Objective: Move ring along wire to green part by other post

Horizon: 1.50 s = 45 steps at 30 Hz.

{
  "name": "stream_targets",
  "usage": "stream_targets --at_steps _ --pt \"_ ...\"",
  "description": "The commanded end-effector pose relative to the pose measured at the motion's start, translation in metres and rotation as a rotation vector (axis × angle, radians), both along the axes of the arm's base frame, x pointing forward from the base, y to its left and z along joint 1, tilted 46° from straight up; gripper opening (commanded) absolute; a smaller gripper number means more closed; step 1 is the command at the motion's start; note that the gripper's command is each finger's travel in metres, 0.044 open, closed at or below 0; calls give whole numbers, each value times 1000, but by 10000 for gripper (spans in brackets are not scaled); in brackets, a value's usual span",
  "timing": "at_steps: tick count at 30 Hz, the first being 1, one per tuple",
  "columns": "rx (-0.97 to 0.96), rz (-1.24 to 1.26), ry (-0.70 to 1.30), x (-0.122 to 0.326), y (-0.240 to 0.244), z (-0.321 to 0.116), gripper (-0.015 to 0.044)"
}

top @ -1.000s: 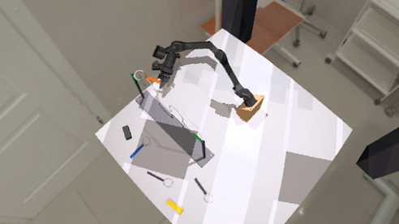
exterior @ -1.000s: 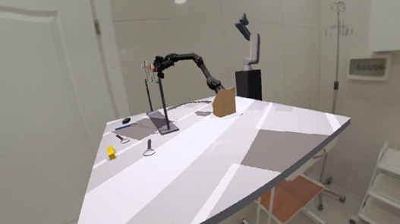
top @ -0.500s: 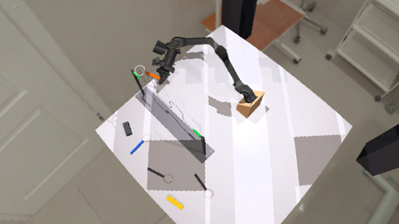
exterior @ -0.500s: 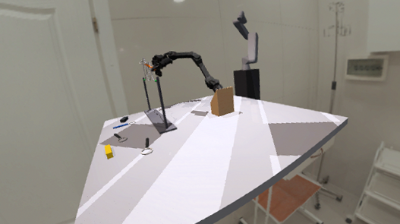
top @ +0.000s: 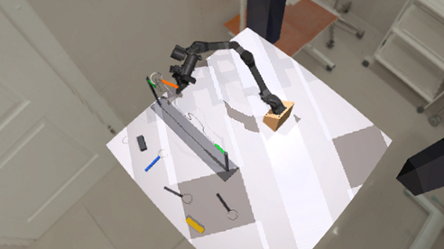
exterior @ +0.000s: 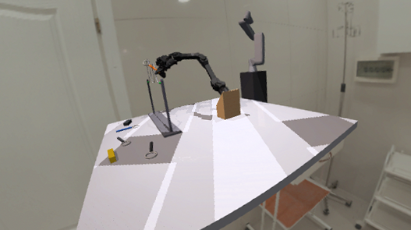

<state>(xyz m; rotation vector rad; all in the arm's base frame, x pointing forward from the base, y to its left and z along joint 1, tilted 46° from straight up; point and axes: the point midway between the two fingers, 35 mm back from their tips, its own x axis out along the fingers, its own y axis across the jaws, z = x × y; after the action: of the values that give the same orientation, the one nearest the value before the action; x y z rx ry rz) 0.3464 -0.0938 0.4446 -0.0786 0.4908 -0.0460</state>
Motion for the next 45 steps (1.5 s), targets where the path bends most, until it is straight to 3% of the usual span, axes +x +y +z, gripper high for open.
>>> stream_targets --at_steps 1,45 --pt "-66 1 -2 0 -1 0 -150" --pt "-667 -34 -21 0 -21 8 -150"
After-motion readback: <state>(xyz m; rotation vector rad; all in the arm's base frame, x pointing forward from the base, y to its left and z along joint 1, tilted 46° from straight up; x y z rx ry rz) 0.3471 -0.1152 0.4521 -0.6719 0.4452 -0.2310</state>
